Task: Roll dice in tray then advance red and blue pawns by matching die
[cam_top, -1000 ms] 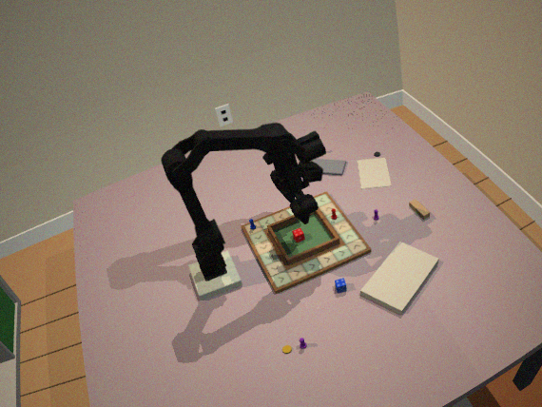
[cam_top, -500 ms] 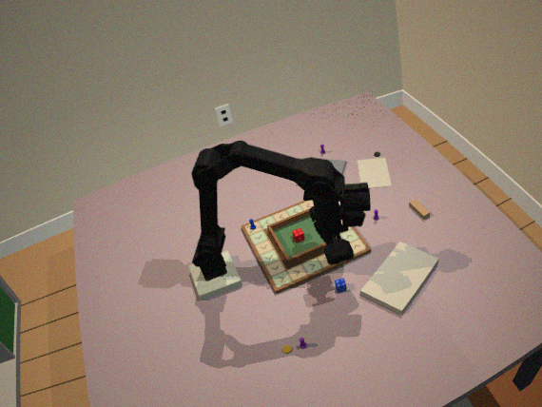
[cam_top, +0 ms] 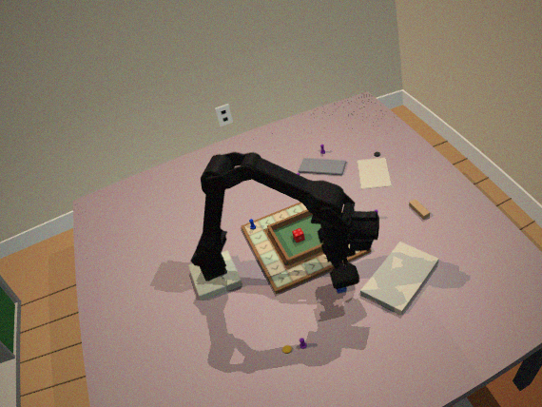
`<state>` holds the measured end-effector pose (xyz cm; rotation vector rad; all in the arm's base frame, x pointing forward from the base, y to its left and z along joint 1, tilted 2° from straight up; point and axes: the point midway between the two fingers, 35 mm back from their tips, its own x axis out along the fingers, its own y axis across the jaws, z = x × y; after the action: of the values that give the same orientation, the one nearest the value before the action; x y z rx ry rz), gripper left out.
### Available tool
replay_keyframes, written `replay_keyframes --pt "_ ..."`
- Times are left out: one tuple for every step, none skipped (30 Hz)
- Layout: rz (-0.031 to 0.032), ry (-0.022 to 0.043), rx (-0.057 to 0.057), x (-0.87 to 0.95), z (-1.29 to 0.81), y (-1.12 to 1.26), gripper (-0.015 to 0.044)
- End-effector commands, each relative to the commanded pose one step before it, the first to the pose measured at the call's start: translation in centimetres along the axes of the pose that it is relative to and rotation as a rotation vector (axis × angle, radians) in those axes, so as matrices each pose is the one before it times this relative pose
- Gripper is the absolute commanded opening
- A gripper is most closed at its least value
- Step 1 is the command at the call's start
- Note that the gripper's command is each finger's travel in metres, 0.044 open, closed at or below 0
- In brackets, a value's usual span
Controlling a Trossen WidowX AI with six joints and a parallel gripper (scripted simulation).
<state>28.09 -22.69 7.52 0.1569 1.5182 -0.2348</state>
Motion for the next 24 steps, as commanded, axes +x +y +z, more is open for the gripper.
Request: replay_keyframes --pt "0.00804 0.00869 -0.0031 0.776 -0.209 0.141 0.0275" --pt "0.0 0.0 0.0 0.026 0.001 -0.001 0.0275" --pt "0.0 0.0 0.0 0.079 0.004 -0.002 0.0275" --pt "0.0 0.0 0.0 0.132 0.006 -0.004 0.0275" --pt "0.0 0.0 0.0 0.162 0.006 -0.004 0.0275" --pt "0.0 0.0 0.0 0.162 0.006 -0.004 0.0275" --pt "0.0 0.0 0.0 0.162 0.005 -0.004 0.0275" --pt "0.0 0.0 0.0 0.162 0.004 -0.003 0.0275" --pt "0.0 0.0 0.0 0.162 0.003 -0.003 0.0275" --pt "0.0 0.0 0.0 0.161 0.002 -0.003 0.0275" --pt "0.0 0.0 0.0 0.161 0.002 -0.002 0.0275" --pt "0.0 0.00001 0.0 0.161 0.001 -0.002 0.0275" --pt "0.0 0.00001 0.0 0.161 0.0 -0.001 0.0275" --pt "0.0 0.00001 0.0 0.161 -0.001 -0.001 0.0275" --pt "0.0 0.00001 0.0 0.161 -0.002 -0.001 0.0275" --pt "0.0 0.00001 0.0 0.161 -0.002 0.0 0.0275" --pt "0.0 0.00001 0.0 0.161 -0.003 0.0 0.0275" --pt "0.0 0.00001 0.0 0.16 -0.004 0.0 0.0275" --pt "0.0 0.00001 0.0 0.16 -0.005 0.001 0.0275" --pt "0.0 0.00001 0.0 0.16 -0.006 0.001 0.0275" --pt "0.0 0.00001 0.0 0.159 -0.006 0.001 0.0275" --pt "0.0 0.00001 0.0 0.128 -0.006 0.001 0.0275" --pt "0.0 0.00001 0.0 0.077 -0.004 0.001 0.0275" --pt "0.0 0.0 0.0 0.026 -0.001 0.0 0.0275"
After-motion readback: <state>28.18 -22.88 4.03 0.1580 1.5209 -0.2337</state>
